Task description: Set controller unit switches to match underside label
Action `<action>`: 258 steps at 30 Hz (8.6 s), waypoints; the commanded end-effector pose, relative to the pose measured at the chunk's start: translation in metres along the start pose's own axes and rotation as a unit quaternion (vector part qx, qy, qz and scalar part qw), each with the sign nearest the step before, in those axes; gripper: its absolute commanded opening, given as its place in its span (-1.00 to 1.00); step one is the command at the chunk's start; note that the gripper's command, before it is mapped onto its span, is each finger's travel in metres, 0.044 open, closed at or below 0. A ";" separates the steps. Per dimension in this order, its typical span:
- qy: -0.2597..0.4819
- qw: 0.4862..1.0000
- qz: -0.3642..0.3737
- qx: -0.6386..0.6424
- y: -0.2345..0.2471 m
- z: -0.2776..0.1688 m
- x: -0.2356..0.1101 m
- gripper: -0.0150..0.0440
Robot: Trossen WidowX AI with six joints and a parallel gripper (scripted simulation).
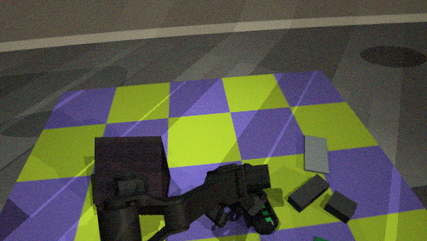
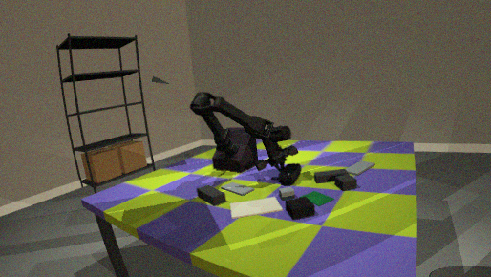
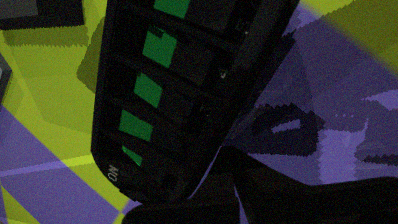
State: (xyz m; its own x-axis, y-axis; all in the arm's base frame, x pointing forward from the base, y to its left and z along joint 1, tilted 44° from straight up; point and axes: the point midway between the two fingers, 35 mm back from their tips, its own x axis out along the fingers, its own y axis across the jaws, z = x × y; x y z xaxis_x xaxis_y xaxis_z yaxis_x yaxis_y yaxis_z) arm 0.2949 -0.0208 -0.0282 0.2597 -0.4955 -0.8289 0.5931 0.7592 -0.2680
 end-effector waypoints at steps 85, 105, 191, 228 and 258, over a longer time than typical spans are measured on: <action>-0.004 0.929 -0.263 0.261 0.057 0.134 -0.009 -0.49; -0.002 0.922 -0.275 0.273 0.051 0.135 0.012 -0.49; -0.002 0.941 -0.258 0.217 0.047 0.129 -0.047 -0.49; 0.026 0.930 -0.106 0.350 0.007 0.098 -0.087 1.00; 0.028 0.928 -0.104 0.357 -0.008 0.098 -0.041 1.00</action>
State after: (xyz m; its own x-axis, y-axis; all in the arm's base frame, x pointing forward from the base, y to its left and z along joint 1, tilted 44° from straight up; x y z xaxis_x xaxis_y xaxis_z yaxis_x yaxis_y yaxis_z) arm 0.3559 -0.0435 0.0625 0.0624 -0.5659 -0.8221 0.9852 0.1668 -0.0400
